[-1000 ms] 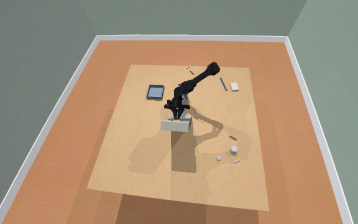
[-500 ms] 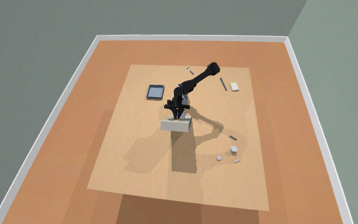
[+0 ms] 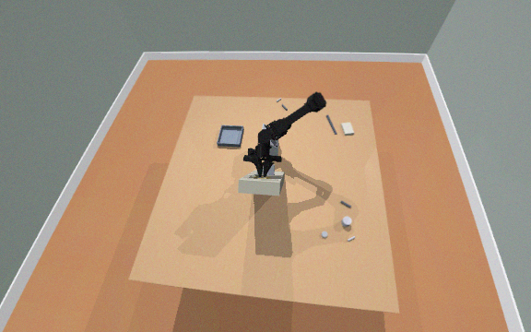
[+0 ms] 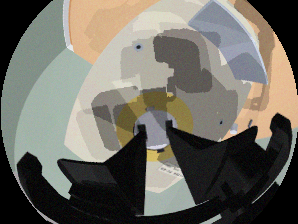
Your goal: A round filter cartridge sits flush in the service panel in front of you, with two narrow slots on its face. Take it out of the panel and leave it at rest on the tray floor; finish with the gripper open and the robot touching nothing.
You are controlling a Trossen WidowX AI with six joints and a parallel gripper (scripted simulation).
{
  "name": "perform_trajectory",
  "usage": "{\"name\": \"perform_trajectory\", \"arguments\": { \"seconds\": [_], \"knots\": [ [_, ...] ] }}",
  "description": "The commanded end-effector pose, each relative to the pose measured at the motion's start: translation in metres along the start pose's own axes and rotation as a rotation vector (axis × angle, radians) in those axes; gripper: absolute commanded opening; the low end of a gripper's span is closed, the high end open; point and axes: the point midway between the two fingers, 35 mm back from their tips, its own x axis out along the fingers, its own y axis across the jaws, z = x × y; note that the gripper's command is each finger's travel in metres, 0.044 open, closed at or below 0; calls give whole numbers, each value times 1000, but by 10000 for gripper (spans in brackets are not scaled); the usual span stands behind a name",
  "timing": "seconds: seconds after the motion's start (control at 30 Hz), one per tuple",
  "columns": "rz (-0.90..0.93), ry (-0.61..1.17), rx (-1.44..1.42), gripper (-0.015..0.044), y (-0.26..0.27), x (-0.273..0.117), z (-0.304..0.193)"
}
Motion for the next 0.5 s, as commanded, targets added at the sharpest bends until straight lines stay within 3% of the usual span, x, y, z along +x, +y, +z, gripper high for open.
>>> {"name": "perform_trajectory", "arguments": {
  "seconds": [0.0, 0.47],
  "knots": [
    [0, -2, 2, 110, 0, 1, 0],
    [0, -1, 2, 110, -1, 5, 0]
  ]
}}
